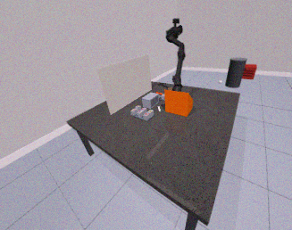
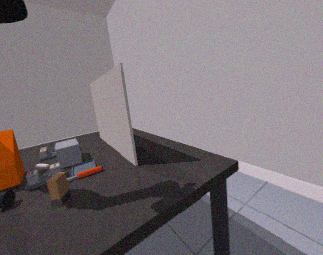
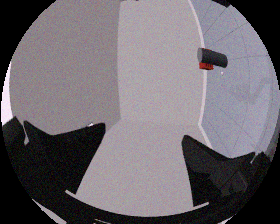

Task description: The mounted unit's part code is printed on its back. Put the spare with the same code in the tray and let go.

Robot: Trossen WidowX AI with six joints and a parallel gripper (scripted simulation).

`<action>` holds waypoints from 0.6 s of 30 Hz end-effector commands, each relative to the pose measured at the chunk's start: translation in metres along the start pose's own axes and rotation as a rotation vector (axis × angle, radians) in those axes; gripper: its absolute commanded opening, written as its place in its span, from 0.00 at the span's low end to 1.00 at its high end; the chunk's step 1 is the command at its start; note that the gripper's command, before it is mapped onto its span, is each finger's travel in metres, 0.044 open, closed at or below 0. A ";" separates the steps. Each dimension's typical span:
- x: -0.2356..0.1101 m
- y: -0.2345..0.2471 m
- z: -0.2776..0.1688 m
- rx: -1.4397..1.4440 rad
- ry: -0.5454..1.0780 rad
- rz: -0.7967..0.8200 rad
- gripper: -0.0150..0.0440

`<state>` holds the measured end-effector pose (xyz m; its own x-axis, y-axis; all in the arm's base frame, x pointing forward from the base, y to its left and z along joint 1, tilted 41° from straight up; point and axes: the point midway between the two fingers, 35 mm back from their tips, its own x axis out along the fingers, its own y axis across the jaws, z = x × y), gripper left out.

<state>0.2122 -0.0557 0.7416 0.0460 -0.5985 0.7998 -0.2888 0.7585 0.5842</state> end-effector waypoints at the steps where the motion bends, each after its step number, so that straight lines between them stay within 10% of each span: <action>1: 0.000 0.000 0.000 0.000 0.000 0.000 0.98; 9: -0.003 -0.001 -0.011 -0.007 0.036 -0.004 1.00; 18: -0.063 -0.014 -0.123 -0.082 0.432 -0.044 1.00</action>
<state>0.2889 -0.0196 0.7211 0.3251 -0.5313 0.7823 -0.2347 0.7560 0.6110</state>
